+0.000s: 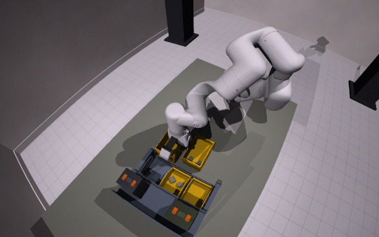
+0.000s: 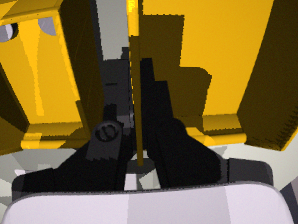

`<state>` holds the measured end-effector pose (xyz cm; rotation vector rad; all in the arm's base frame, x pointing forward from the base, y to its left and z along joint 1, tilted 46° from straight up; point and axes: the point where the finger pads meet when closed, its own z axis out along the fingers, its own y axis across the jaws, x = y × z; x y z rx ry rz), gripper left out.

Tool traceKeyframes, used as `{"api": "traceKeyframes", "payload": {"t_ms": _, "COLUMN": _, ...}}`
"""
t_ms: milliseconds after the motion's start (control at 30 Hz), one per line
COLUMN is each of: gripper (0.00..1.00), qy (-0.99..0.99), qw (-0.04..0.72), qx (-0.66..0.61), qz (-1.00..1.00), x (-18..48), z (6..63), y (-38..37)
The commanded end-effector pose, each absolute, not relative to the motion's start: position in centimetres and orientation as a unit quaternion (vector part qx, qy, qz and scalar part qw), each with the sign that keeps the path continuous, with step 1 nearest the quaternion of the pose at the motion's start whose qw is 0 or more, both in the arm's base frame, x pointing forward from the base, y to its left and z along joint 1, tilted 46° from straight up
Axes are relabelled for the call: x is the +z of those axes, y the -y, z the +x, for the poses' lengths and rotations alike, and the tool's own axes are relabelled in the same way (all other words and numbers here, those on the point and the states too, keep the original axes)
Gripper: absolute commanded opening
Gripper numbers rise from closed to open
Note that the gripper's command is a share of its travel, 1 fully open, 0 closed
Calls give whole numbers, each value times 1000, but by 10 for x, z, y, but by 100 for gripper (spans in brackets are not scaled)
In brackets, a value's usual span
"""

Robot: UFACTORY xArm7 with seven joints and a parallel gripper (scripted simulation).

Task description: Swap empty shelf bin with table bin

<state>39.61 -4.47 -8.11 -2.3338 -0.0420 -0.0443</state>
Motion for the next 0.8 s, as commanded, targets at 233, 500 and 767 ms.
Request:
{"api": "traceKeyframes", "payload": {"t_ms": 233, "gripper": 0, "qy": 15, "qw": 391, "qx": -19, "qz": -920, "x": -58, "z": 397, "y": 71}}
{"api": "traceKeyframes", "payload": {"t_ms": 500, "gripper": 0, "qy": 15, "qw": 391, "qx": -19, "qz": -920, "x": -47, "z": 396, "y": 82}}
{"api": "traceKeyframes", "payload": {"t_ms": 767, "gripper": 0, "qy": 15, "qw": 391, "qx": -19, "qz": -920, "x": -40, "z": 396, "y": 90}}
